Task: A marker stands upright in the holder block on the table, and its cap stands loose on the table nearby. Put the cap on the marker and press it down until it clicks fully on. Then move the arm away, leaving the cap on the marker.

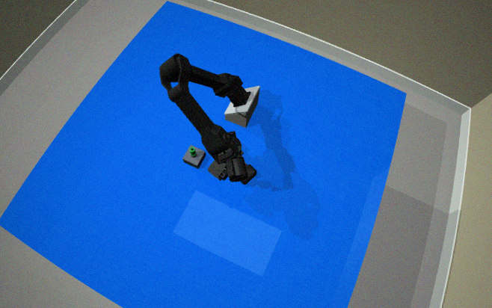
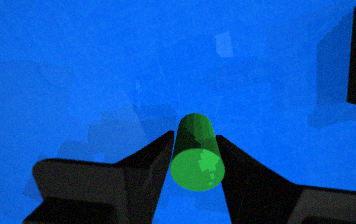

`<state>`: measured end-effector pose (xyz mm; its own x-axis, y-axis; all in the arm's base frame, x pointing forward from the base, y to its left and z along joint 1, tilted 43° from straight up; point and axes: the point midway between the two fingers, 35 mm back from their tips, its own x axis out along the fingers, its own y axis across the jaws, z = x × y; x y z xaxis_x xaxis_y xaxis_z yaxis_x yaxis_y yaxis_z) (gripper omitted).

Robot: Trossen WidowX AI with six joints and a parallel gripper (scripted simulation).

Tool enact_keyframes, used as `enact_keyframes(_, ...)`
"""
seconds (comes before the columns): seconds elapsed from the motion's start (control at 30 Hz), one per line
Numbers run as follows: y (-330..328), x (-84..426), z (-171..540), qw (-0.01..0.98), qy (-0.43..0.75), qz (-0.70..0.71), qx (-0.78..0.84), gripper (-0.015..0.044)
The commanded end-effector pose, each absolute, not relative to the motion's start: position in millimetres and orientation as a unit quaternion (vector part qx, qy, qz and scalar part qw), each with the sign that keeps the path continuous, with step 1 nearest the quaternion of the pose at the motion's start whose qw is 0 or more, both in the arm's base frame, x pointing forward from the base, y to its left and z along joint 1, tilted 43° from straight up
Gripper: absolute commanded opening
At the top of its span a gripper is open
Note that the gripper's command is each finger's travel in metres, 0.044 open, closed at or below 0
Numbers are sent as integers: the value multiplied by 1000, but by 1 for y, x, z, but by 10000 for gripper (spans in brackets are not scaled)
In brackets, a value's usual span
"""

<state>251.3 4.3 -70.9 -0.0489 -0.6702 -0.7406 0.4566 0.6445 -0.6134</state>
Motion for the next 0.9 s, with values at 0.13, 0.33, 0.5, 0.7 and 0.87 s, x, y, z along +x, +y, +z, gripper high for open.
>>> enact_keyframes(0.13, 4, 251, -72, 683, 596, -411, -93, 110)
enact_keyframes(0.33, 13, 253, -62, 684, 596, -411, -93, 0)
enact_keyframes(0.5, 24, 254, -52, 684, 597, -410, -92, 0)
enact_keyframes(0.7, 36, 254, -38, 684, 597, -410, -92, 0)
enact_keyframes(0.87, 45, 254, -27, 683, 597, -410, -92, 0)
